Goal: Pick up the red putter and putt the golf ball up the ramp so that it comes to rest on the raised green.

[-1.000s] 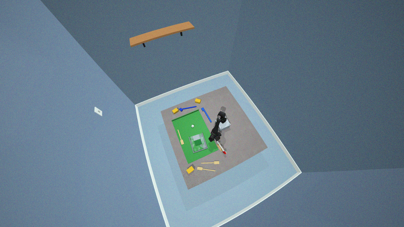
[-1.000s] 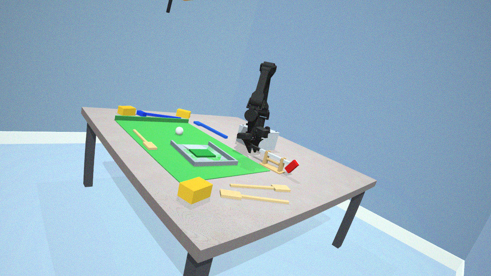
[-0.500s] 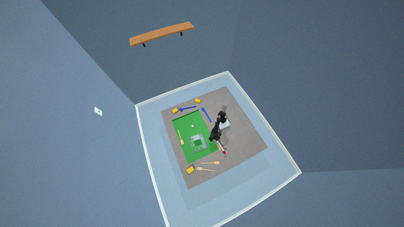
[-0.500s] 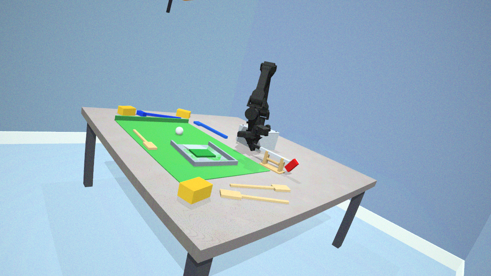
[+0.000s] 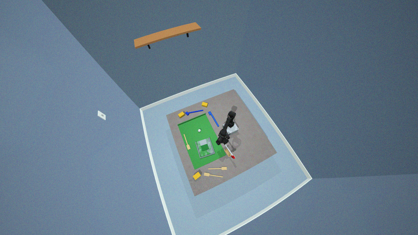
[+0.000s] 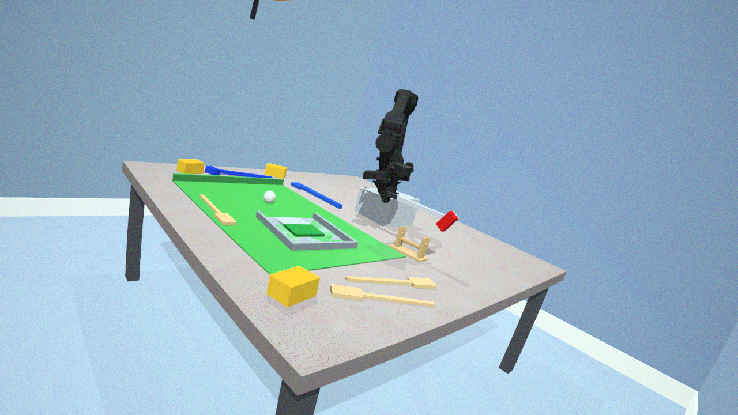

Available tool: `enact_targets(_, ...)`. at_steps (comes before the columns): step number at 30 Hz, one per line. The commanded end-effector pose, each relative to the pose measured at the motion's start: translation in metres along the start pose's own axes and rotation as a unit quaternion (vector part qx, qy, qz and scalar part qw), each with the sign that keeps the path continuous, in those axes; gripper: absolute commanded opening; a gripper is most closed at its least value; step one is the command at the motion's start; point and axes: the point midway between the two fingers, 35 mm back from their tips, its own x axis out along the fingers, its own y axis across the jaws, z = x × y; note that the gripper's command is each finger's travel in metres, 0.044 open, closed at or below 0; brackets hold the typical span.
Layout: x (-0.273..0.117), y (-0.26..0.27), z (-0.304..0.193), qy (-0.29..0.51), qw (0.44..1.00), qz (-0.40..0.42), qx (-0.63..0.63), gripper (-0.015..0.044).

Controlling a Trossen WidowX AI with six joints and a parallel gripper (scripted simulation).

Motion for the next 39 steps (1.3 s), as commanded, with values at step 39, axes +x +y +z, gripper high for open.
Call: enact_targets(39, -0.062, -0.034, -0.201, 0.070, 0.880, -0.073, 0.464, 0.0000)
